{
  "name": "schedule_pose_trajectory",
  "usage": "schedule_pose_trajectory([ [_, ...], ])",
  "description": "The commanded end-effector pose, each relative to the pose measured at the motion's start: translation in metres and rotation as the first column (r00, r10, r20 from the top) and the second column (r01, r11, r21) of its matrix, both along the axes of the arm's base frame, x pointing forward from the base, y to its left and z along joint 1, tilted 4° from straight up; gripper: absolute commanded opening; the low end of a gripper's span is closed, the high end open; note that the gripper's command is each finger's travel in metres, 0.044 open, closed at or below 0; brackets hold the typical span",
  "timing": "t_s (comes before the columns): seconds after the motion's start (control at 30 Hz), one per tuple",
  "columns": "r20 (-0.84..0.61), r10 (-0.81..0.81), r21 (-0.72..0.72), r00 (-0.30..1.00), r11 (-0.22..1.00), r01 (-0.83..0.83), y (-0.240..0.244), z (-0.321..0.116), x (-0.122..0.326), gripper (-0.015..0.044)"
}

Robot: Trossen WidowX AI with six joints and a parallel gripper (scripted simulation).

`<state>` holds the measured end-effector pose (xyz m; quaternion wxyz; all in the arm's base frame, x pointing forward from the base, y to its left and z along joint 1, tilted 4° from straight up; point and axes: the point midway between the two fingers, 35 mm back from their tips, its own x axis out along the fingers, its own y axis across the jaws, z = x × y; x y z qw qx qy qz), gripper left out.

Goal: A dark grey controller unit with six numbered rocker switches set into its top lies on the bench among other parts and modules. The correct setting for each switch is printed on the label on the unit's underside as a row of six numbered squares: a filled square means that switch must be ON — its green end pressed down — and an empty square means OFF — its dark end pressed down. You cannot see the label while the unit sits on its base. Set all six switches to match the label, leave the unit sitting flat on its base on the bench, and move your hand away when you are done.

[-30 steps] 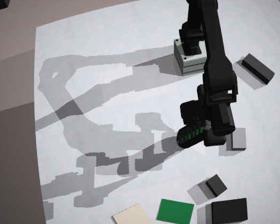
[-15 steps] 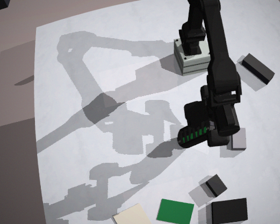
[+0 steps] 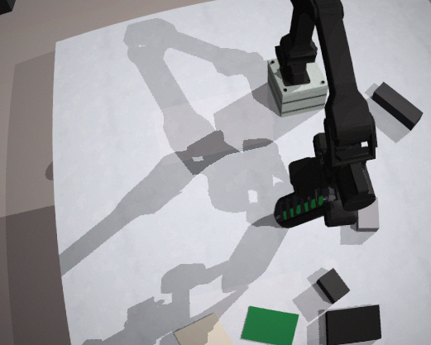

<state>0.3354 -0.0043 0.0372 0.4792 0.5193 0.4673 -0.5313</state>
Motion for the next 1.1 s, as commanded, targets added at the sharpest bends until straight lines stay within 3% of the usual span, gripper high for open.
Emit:
schedule_pose_trajectory([
  [0.0, -0.020, -0.010, -0.007, 1.000, 1.000, 0.010, -0.001, -0.008, -0.003, 0.0338],
  [1.07, -0.020, -0.010, -0.006, 1.000, 1.000, 0.010, 0.017, -0.025, -0.002, 0.0338],
])
